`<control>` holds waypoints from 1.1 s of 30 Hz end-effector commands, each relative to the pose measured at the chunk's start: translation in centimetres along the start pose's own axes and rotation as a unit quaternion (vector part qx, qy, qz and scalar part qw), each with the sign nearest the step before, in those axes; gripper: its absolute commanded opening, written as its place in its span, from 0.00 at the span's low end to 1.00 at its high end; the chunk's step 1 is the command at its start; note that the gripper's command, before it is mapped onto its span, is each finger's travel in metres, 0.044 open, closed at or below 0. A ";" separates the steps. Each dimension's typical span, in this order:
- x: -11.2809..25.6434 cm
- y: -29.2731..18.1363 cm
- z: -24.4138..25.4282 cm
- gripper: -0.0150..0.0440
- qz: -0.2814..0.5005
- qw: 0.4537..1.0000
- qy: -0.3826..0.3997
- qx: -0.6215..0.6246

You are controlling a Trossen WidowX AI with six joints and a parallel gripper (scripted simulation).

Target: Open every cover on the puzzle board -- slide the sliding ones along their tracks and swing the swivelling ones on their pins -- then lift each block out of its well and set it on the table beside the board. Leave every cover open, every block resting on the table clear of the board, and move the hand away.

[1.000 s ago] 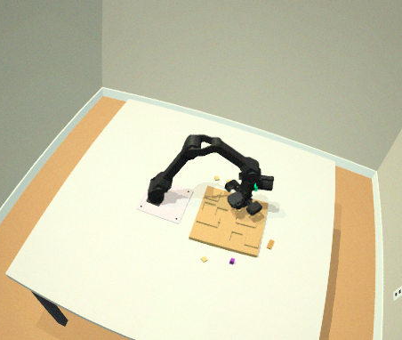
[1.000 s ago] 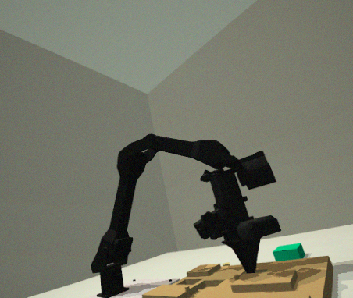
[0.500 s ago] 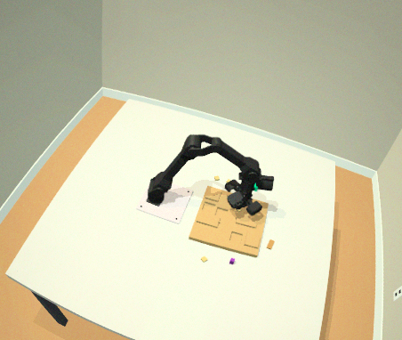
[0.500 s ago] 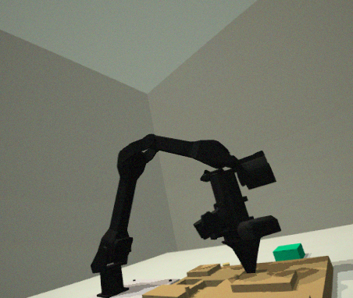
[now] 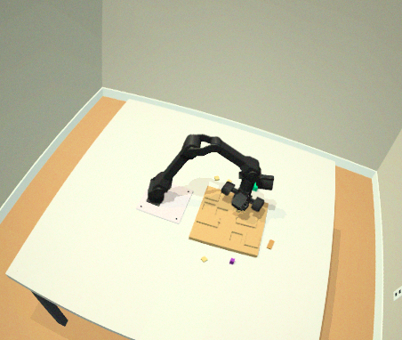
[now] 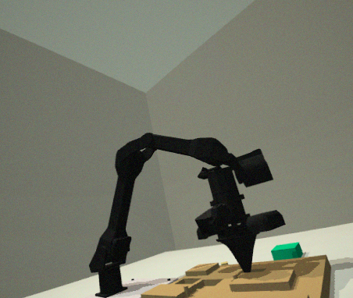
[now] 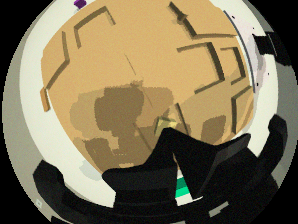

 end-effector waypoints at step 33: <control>-0.1 0.1 -0.1 0.25 0.001 0.831 0.003 0.557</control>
Point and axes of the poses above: the point midway between the two fingers, 35 mm back from their tips, its own x axis back along the fingers, its own z axis across the jaws, y = z × x, the point moved 9 cm from there along x, back along the fingers
